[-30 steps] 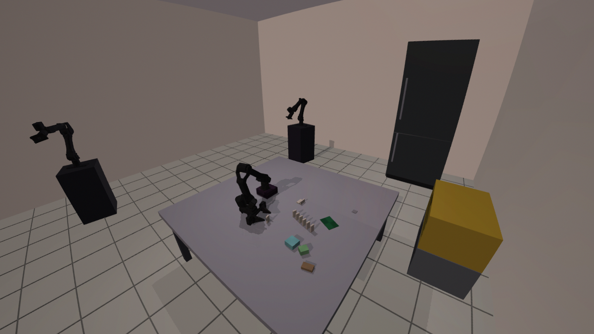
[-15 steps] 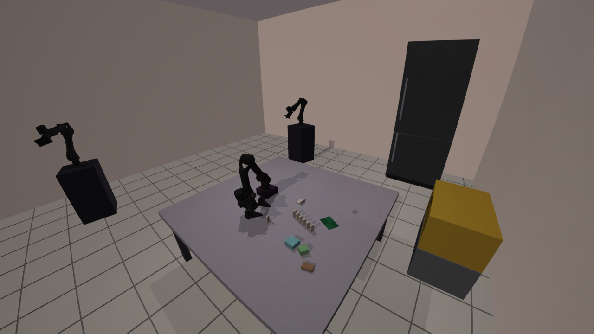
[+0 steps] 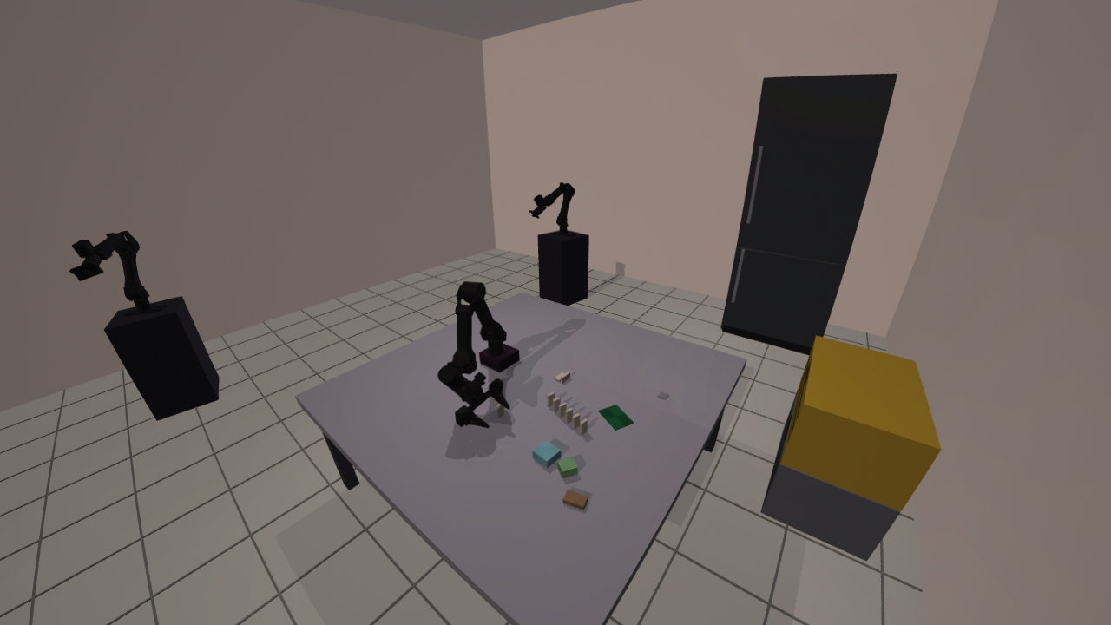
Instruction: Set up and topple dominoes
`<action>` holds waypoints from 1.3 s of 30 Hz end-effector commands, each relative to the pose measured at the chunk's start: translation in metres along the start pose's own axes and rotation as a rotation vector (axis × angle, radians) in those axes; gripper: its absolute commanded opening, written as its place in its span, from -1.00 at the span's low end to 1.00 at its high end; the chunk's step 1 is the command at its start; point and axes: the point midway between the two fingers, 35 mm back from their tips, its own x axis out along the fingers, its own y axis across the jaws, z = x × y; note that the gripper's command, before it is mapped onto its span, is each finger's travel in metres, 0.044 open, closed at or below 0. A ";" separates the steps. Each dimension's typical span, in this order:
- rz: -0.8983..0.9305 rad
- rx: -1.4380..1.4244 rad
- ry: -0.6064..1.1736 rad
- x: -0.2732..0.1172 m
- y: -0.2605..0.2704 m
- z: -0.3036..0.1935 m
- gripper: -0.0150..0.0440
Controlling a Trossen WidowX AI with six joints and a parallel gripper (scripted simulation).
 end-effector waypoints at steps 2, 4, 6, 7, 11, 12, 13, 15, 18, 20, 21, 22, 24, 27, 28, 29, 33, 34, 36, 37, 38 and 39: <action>-0.122 -0.060 0.484 0.033 -0.005 0.011 1.00; -0.123 -0.073 0.559 0.031 0.000 0.011 1.00; -0.135 -0.119 0.639 0.030 0.003 0.019 1.00; -0.132 -0.126 0.678 0.028 0.007 0.019 1.00; -0.111 -0.162 0.836 0.017 0.021 0.023 1.00; -0.104 -0.172 0.876 0.013 0.026 0.024 1.00; -0.095 -0.184 0.916 0.009 0.030 0.025 1.00; -0.087 -0.235 1.001 0.000 0.037 0.033 1.00; -0.049 -0.239 1.093 -0.013 0.049 0.033 1.00; -0.032 -0.244 1.133 -0.019 0.054 0.033 1.00; -0.023 -0.248 1.154 -0.022 0.057 0.034 1.00; -0.014 -0.254 1.177 -0.026 0.060 0.035 1.00; 0.007 -0.266 1.226 -0.034 0.065 0.037 1.00; 0.030 -0.282 1.278 -0.042 0.073 0.040 1.00; 0.030 -0.282 1.278 -0.042 0.073 0.040 1.00; 0.030 -0.282 1.278 -0.042 0.073 0.040 1.00; 0.030 -0.282 1.278 -0.042 0.073 0.040 1.00; 0.030 -0.282 1.278 -0.042 0.073 0.040 1.00; 0.030 -0.282 1.278 -0.042 0.073 0.040 1.00; 0.030 -0.282 1.278 -0.042 0.073 0.040 1.00; 0.030 -0.282 1.278 -0.042 0.073 0.040 1.00; 0.030 -0.282 1.278 -0.042 0.073 0.040 1.00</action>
